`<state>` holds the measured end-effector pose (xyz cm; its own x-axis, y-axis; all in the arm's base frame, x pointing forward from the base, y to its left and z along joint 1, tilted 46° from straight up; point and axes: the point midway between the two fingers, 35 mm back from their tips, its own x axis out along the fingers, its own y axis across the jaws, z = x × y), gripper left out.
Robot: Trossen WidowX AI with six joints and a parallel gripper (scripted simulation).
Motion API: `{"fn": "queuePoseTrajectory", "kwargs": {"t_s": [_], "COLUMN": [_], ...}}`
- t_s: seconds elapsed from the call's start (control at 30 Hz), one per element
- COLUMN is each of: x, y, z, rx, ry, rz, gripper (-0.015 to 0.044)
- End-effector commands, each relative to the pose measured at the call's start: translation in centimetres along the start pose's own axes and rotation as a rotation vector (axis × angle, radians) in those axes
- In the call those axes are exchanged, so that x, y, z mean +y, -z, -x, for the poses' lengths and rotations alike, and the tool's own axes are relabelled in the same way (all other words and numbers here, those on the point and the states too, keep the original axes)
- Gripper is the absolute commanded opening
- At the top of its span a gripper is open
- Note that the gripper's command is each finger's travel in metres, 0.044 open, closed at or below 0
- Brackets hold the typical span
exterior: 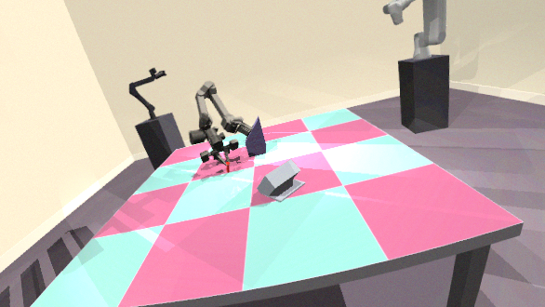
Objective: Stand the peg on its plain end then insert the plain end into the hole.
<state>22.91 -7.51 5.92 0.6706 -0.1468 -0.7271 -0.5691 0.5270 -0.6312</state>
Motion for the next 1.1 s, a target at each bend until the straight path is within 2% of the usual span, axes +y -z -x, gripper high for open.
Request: {"fn": "queuePoseTrajectory", "kwargs": {"t_s": [0.0, 1.07], "x": [0.2, 0.2], "y": [0.1, 1.4], "z": [0.2, 1.9], "rx": [-0.037, -0.313], "ry": [-0.003, -0.005], "rz": [0.006, 0.009], "gripper": [0.0049, 0.0049]}}
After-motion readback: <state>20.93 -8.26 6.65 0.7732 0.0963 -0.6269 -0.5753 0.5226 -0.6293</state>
